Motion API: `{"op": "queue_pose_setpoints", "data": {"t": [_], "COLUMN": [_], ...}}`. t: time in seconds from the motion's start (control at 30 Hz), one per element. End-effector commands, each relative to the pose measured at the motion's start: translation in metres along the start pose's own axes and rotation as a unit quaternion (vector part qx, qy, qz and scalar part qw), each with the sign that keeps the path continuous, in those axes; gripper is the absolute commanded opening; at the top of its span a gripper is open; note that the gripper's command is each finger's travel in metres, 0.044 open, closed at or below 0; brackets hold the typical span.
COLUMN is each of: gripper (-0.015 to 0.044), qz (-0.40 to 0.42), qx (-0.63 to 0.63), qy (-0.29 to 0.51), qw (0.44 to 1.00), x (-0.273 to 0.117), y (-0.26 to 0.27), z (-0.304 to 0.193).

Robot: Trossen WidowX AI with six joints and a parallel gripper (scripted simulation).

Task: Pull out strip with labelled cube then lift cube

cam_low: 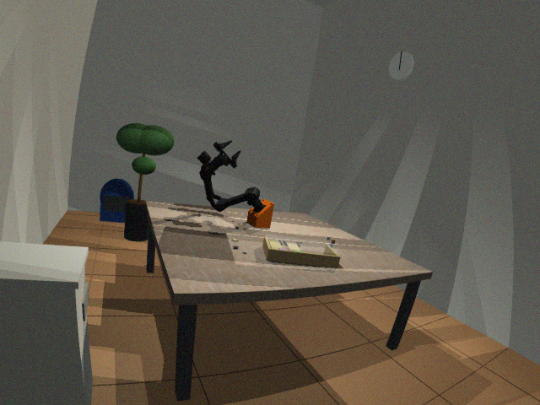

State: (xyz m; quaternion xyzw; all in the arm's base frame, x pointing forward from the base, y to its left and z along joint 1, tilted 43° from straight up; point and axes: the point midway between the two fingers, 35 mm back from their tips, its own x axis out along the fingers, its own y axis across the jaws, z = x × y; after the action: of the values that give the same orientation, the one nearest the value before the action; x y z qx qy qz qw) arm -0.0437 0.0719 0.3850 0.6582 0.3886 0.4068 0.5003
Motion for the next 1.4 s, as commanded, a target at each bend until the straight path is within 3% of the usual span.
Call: {"op": "queue_pose_setpoints", "data": {"t": [0.0,0.37,0.53,0.7,0.93,1.17,1.37], "gripper": [0.0400,0.0400,0.0400,0.0400,0.0400,0.0400,0.0400], "qz": [-0.001,-0.116,-0.227,-0.367,-0.587,-0.759,-0.769], "qx": [-0.003,-0.203,-0.317,-0.421,-0.525,-0.550,-0.549], "qy": [-0.004,-0.223,-0.301,-0.342,-0.311,-0.192,-0.181], "qw": [1.000,0.946,0.870,0.756,0.533,0.290,0.274], "x": [0.002,0.101,0.128,0.135,0.109,0.056,0.052], "y": [0.001,-0.009,-0.041,-0.088,-0.169,-0.237,-0.241], "z": [0.002,0.152,0.228,0.296,0.368,0.397,0.397]}}
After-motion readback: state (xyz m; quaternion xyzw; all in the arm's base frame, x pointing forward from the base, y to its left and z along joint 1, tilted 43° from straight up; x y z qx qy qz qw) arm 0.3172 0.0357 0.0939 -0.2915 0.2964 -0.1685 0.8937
